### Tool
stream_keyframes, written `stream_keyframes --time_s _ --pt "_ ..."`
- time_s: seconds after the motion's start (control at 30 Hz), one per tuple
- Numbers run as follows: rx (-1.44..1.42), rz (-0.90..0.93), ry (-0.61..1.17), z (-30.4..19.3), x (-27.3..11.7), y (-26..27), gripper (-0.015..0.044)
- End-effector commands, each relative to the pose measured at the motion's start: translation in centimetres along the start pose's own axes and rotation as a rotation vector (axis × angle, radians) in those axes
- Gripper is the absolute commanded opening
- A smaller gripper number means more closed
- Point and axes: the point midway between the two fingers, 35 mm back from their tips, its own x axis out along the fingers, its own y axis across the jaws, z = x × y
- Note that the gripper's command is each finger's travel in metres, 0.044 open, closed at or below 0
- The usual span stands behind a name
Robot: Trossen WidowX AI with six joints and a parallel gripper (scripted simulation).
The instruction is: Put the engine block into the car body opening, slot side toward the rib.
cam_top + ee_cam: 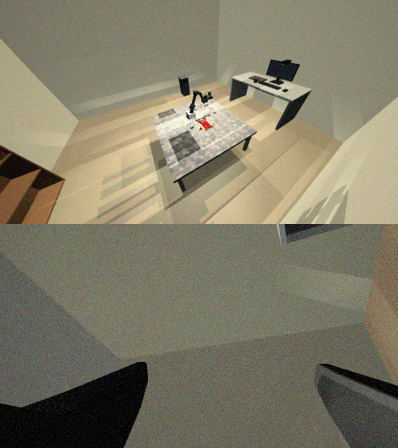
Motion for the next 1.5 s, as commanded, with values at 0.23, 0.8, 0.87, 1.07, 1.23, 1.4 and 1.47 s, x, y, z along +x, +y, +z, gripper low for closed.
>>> stream_keyframes --time_s 0.23,0.8,0.87,1.07,1.23,1.4,1.47 --pt "-0.049 -0.047 -0.177 5.8 -1.8 0.5 0.0440" --pt "-0.114 -0.207 -0.650 19.2 -12.3 2.6 0.0440" --pt "-0.120 -0.234 -0.709 20.6 -14.0 2.7 0.0440" --pt "-0.131 -0.324 -0.879 24.0 -19.6 3.1 0.0440" --pt "-0.134 -0.408 -1.011 25.8 -24.5 3.3 0.0440" --pt "-0.118 -0.492 -1.136 26.9 -29.6 3.6 0.0440" --pt "-0.102 -0.527 -1.190 27.3 -31.9 3.7 0.0440"
